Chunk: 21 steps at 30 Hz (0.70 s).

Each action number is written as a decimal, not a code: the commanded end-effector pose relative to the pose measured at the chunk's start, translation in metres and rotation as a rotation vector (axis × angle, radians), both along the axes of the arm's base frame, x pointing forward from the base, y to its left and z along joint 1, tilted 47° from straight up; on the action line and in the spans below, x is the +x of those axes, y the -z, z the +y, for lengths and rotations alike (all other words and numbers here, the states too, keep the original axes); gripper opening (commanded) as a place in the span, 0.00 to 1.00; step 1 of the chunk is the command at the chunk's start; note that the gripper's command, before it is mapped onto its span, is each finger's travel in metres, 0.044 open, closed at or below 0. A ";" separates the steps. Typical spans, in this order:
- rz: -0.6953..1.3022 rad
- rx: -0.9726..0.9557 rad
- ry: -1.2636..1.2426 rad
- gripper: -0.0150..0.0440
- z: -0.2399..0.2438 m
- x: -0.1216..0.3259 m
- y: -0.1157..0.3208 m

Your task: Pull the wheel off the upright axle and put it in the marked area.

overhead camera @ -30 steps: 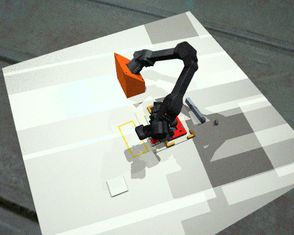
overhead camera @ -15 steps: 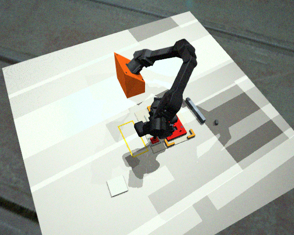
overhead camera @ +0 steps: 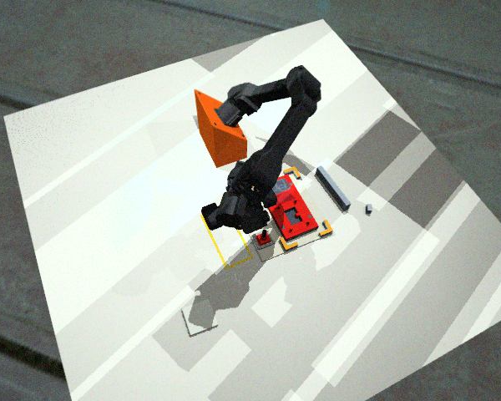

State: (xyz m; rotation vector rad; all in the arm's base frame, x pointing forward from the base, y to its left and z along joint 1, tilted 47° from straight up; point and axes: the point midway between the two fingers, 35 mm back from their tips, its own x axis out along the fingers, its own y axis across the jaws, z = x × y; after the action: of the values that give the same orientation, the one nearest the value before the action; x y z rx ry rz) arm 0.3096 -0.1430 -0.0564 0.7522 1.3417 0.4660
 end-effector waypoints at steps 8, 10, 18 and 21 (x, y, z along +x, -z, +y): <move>0.005 0.006 -0.014 0.25 -0.013 -0.029 0.025; 0.005 0.006 -0.014 0.25 -0.011 -0.028 0.028; 0.005 0.006 -0.014 0.25 0.002 -0.024 0.041; 0.005 0.005 -0.014 0.25 0.011 -0.021 0.050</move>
State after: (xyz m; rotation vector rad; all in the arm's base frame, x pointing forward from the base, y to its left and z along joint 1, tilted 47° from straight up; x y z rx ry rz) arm 0.2882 -0.1427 -0.0968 0.7310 1.3426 0.4744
